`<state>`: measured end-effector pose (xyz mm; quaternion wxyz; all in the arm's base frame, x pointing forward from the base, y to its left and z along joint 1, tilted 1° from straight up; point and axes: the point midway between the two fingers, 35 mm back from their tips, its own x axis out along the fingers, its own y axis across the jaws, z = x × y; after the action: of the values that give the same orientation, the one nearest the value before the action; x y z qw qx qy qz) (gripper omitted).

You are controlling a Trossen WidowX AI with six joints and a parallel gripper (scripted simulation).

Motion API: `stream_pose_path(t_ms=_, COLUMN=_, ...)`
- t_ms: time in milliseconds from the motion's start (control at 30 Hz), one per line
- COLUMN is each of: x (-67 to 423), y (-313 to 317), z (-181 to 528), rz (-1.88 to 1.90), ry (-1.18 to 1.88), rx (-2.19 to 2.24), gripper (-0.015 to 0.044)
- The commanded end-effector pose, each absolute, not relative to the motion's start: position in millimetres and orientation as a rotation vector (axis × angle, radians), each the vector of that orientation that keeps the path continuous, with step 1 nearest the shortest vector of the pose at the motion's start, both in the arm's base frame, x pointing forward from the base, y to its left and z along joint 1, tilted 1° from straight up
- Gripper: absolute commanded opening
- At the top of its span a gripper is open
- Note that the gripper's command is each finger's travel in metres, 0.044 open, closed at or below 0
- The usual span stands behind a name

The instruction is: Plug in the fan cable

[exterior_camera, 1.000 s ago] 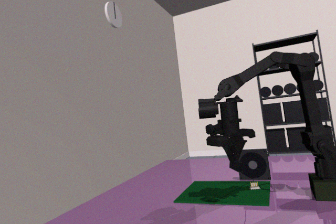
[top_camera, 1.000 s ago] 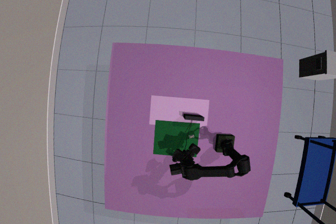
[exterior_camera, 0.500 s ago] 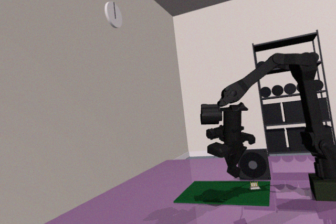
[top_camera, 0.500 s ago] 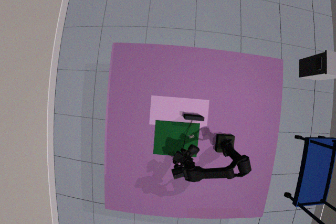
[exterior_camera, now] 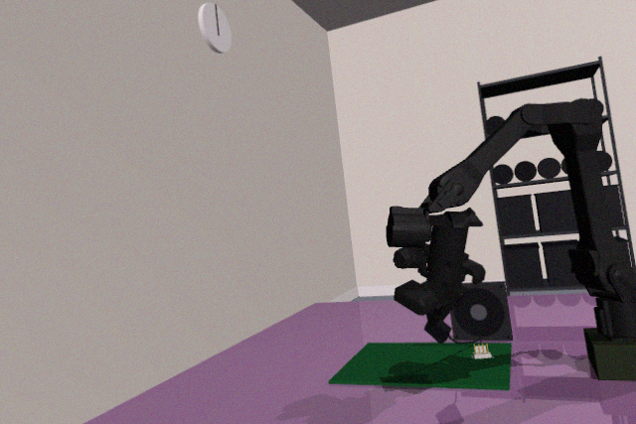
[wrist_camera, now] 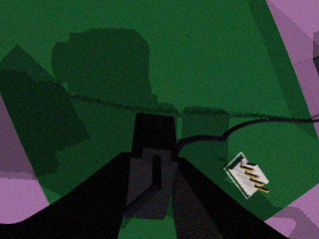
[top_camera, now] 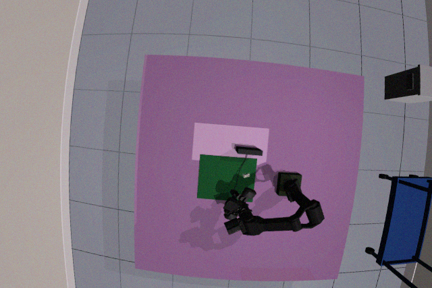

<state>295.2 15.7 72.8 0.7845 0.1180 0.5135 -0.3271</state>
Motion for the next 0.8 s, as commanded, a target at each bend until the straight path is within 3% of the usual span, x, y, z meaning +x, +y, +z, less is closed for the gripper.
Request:
stream_pose_path(t_ms=0, x=295.1, y=15.8, z=69.5, rz=-0.722, ry=1.054, rx=0.225, gripper=0.0)
stream_pose_path(t_ms=767, x=293.6, y=23.1, z=63.2, rz=-0.754, ry=0.768, rx=0.112, gripper=0.0)
